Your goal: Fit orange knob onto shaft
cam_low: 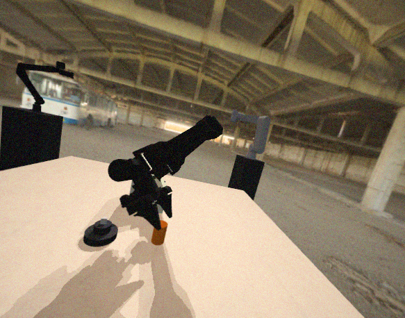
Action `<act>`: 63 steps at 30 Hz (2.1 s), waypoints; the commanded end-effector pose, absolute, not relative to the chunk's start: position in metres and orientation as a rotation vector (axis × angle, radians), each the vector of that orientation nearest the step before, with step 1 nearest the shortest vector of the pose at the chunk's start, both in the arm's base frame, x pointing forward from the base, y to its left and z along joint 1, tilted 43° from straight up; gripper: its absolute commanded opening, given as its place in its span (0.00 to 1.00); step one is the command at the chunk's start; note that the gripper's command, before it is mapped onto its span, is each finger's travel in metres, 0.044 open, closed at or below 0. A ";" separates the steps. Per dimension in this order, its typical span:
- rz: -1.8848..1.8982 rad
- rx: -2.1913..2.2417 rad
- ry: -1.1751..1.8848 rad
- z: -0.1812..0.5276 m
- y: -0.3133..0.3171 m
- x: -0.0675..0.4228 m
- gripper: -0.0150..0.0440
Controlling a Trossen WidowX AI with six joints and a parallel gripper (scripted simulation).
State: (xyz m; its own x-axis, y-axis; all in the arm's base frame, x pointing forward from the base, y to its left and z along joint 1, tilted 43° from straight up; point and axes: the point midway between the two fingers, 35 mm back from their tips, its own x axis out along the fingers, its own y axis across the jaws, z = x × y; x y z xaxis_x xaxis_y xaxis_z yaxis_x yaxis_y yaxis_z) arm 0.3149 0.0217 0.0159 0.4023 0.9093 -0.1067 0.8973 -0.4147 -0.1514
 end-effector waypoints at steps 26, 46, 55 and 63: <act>1.218 -2.392 -1.894 0.059 0.002 0.295 1.00; 1.035 -2.616 -2.500 0.065 -0.008 0.302 1.00; -0.201 -2.433 -3.584 0.065 -0.008 0.302 1.00; -1.601 -1.656 -4.026 0.065 -0.008 0.302 1.00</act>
State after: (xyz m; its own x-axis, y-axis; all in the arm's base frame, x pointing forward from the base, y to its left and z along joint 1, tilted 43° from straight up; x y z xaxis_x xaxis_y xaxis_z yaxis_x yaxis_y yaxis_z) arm 0.3018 -0.0079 0.0656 0.0635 0.6801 -0.7303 0.6993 0.4918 0.5188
